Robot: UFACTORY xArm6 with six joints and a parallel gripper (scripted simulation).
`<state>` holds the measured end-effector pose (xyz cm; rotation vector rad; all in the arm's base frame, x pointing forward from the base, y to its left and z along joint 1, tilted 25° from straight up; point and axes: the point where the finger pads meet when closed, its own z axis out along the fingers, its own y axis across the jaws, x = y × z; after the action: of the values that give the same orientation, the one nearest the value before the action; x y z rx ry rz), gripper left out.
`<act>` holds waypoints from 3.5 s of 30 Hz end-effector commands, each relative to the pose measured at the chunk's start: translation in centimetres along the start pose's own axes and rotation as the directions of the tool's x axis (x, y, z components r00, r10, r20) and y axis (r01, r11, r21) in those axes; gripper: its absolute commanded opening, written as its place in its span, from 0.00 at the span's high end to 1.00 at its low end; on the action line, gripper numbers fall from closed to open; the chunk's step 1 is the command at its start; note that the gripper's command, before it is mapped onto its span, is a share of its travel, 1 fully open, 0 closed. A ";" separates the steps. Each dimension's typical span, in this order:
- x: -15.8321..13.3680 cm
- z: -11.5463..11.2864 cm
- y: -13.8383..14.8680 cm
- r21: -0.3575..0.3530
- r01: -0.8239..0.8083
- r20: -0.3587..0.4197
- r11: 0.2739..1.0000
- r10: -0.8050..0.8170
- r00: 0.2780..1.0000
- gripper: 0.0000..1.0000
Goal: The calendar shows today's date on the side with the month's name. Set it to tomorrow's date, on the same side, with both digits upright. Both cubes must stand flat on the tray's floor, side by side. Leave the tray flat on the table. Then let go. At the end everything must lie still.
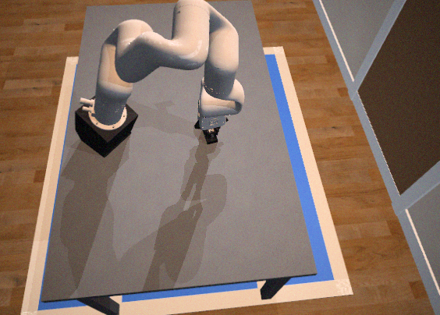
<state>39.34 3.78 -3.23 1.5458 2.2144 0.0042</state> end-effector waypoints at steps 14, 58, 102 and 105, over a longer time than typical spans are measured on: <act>0.0 1.0 0.1 -0.003 0.000 0.000 1.000 0.000 1.000 0.71; 0.0 1.5 0.1 -0.003 0.000 0.000 1.000 0.000 1.000 0.71; 0.0 2.0 0.1 -0.003 0.000 0.000 1.000 0.000 1.000 0.71; 0.0 2.0 0.1 -0.003 0.000 0.000 1.000 0.000 1.000 0.71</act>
<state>40.06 3.29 -5.09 1.5456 2.2141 0.0048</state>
